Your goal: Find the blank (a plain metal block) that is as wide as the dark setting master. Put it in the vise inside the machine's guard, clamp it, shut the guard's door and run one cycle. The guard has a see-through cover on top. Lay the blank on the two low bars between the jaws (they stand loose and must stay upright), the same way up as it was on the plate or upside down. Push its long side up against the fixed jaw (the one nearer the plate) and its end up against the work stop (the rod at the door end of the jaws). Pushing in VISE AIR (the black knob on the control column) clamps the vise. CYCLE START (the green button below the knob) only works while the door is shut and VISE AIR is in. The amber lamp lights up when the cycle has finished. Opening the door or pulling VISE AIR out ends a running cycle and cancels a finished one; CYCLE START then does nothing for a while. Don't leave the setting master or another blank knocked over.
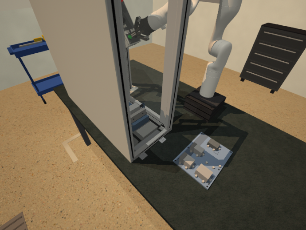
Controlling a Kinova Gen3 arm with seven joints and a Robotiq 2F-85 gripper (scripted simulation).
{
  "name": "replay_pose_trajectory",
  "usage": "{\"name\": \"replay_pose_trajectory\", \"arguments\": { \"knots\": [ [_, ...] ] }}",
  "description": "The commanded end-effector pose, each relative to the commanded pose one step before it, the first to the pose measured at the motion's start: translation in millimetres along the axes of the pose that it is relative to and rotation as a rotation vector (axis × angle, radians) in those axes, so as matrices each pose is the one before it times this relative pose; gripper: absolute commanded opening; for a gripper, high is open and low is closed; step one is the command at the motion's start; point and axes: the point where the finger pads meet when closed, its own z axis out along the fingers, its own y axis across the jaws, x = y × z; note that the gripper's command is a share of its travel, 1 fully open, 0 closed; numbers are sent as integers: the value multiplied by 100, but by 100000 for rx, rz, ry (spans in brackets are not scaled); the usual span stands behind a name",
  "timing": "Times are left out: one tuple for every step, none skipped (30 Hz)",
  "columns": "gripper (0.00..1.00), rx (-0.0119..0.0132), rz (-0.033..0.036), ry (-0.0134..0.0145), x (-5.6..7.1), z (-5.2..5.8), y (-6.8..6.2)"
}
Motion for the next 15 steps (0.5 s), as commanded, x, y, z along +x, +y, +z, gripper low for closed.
{"name": "replay_pose_trajectory", "arguments": {
  "knots": [
    [10, 129, 75, -52, -12, 40, -62],
    [10, 0, 0, 0, 0, 0, 0],
    [10, 0, 0, 0, 0, 0, 0],
    [10, 0, 0, 0, 0, 0, 0],
    [10, 0, 0, 0, 0, 0, 0],
    [10, 0, 0, 0, 0, 0, 0],
    [10, 0, 0, 0, 0, 0, 0],
    [10, 0, 0, 0, 0, 0, 0],
    [10, 0, 0, 0, 0, 0, 0],
    [10, 0, 0, 0, 0, 79, 0],
    [10, 0, 0, 0, 0, 80, 0],
    [10, 0, 0, 0, 0, 80, 0],
    [10, 0, 0, 0, 0, 80, 0],
    [10, 0, 0, 0, 0, 80, 0],
    [10, 0, 0, 0, 0, 0, 0]
  ]
}}
